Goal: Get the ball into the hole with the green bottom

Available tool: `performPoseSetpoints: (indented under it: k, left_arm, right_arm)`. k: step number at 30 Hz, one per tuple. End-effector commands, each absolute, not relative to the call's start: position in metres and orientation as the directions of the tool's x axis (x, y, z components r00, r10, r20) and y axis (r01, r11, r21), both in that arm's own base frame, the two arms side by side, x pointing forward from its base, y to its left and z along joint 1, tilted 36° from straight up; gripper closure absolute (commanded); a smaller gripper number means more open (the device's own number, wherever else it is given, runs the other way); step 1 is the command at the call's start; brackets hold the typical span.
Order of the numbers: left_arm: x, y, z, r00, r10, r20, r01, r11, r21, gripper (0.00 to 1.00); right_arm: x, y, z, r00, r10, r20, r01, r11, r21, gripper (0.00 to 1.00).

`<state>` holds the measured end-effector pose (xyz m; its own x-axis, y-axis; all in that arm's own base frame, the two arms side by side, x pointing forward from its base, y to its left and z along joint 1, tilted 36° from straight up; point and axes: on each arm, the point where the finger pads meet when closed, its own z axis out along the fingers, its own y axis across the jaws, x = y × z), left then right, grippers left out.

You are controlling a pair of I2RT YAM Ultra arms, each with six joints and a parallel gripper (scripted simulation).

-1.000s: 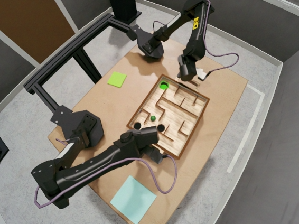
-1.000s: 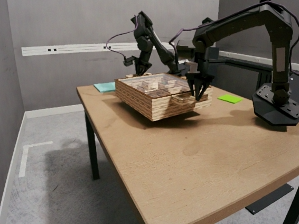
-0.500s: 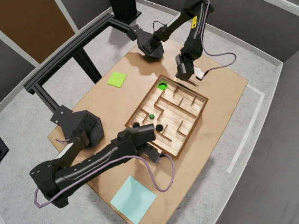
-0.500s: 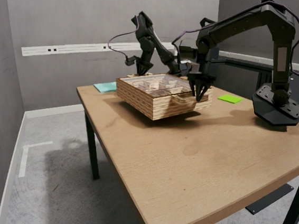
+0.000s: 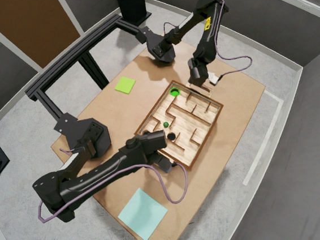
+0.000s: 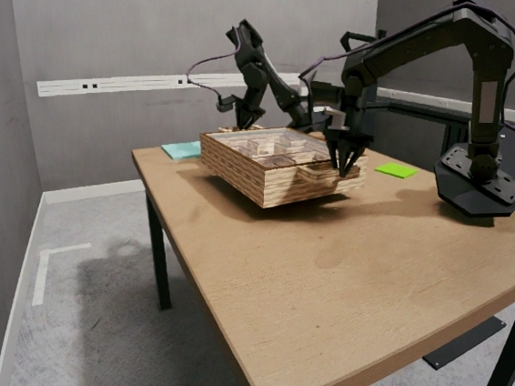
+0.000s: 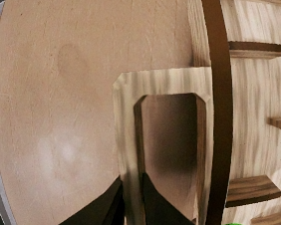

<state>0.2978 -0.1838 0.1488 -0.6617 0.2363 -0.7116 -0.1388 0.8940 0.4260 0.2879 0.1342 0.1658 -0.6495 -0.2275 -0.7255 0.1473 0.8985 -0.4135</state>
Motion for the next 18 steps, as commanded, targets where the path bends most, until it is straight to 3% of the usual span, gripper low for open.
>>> performPoseSetpoints:
  k: [1, 18]
  left_arm:
    - [0.298, -0.249, 0.168, -0.564, 0.177, -0.807, -0.085, 0.959, 0.269, 1.0]
    - [0.303, -0.26, 0.165, -0.637, 0.17, -0.752, -0.054, 0.963, 0.263, 1.0]
  right_arm:
    - [0.298, 0.194, 0.176, -0.555, -0.18, -0.812, 0.004, 0.976, -0.219, 1.0]
    - [0.307, 0.199, 0.179, -0.625, -0.159, -0.764, 0.026, 0.974, -0.224, 1.0]
